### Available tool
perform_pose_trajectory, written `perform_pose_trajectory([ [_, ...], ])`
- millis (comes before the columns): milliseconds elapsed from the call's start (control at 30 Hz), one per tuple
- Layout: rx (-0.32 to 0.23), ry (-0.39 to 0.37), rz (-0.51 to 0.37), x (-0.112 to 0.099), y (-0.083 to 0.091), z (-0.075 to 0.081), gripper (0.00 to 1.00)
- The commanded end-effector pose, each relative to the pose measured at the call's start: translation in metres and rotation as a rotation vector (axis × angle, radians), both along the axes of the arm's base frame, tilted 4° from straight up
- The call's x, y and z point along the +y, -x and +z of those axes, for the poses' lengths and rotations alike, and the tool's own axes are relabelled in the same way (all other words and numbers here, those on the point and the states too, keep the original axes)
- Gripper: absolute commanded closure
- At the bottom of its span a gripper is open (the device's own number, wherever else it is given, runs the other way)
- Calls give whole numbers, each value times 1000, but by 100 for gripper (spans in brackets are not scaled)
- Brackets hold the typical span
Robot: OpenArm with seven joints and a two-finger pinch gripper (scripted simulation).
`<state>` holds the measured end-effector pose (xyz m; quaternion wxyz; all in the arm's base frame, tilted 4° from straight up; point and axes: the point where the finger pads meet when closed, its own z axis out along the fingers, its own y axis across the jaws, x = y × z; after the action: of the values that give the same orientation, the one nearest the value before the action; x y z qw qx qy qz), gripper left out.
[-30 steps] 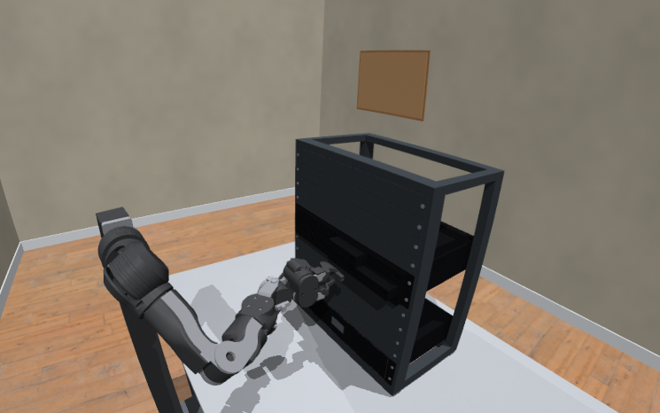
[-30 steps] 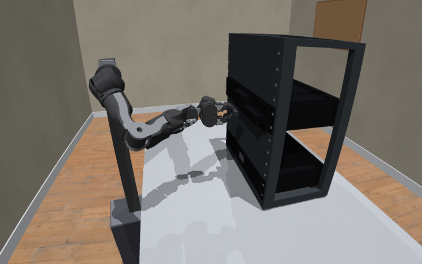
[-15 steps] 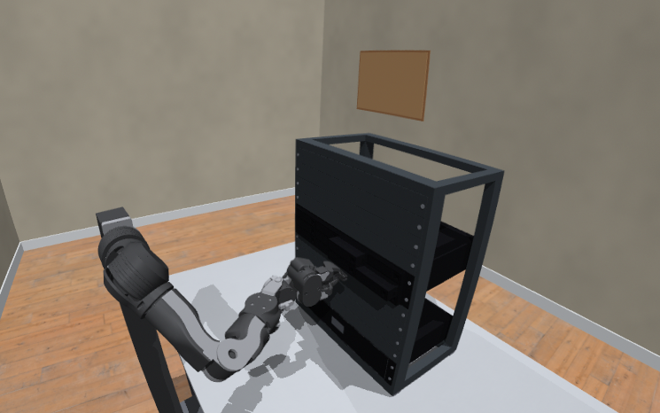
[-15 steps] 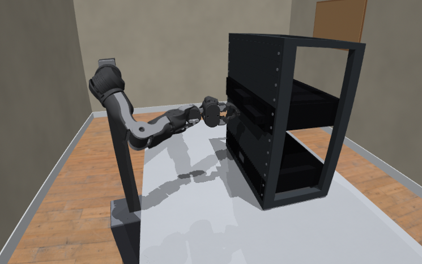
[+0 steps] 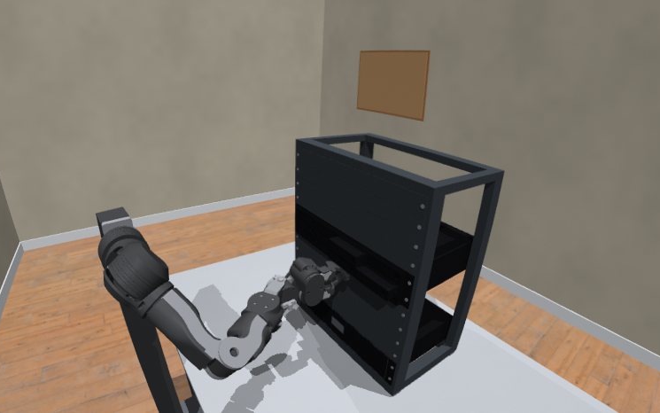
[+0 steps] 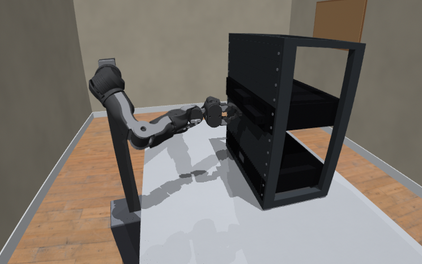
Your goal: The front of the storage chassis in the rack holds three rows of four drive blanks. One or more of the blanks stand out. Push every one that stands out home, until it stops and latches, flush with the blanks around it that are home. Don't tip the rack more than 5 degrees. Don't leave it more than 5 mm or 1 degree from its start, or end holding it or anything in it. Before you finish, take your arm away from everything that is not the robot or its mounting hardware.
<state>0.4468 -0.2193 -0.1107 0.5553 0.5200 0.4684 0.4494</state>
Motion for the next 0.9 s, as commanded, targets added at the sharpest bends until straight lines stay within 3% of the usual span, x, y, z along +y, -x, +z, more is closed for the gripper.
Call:
perform_pose_trajectory([
  [0, -4, 1, 8, 1, -3, 3, 100],
  [867, -6, 1, 11, 2, -13, 7, 100],
])
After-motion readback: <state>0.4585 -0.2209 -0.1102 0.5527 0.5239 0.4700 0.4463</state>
